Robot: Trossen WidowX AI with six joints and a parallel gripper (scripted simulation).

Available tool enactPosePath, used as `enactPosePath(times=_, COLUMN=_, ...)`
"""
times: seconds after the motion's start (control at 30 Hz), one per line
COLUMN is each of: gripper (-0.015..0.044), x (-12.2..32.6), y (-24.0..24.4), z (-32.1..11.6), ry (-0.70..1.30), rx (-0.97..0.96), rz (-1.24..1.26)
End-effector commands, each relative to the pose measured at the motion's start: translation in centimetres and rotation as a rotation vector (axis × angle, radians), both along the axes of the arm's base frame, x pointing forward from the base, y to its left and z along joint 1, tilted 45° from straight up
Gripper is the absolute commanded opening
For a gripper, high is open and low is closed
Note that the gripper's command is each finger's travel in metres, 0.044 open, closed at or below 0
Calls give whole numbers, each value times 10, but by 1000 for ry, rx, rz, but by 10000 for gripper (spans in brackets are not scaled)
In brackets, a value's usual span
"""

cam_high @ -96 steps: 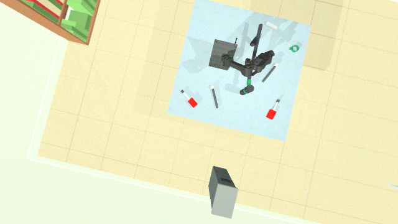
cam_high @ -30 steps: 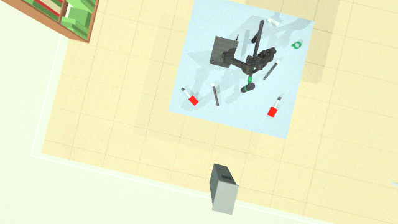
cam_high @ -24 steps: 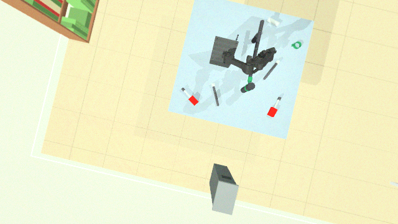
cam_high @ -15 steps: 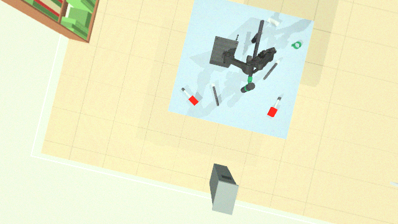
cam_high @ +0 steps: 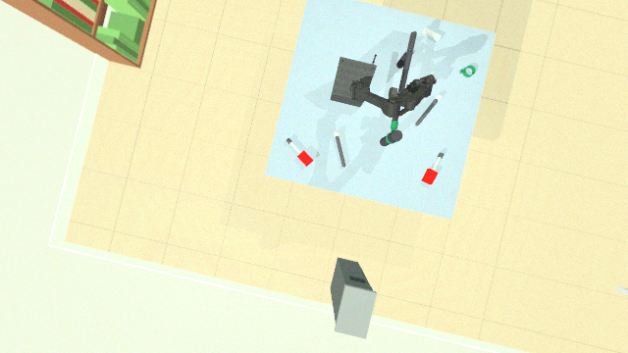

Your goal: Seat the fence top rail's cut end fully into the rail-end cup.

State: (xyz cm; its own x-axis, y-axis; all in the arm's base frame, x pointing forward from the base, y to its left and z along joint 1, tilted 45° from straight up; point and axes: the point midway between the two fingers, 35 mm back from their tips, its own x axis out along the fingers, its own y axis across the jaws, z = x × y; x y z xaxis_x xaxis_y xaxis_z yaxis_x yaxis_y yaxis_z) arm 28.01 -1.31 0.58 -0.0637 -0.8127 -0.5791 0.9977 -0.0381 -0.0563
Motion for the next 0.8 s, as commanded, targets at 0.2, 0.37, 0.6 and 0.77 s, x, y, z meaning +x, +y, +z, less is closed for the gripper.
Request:
enactPosePath(times=0.2, gripper=0, x=2, y=-1, z=4, ry=1, rx=-10, rz=7)
enactPosePath(times=0.37, gripper=0, x=2, y=-1, z=5, ry=1, rx=-10, rz=7)
enactPosePath(times=0.6, gripper=0, x=3, y=-2, z=6, ry=1, rx=-10, rz=7)
enactPosePath(times=0.77, gripper=0, x=3, y=-2, z=7, ry=1, rx=-10, rz=7)
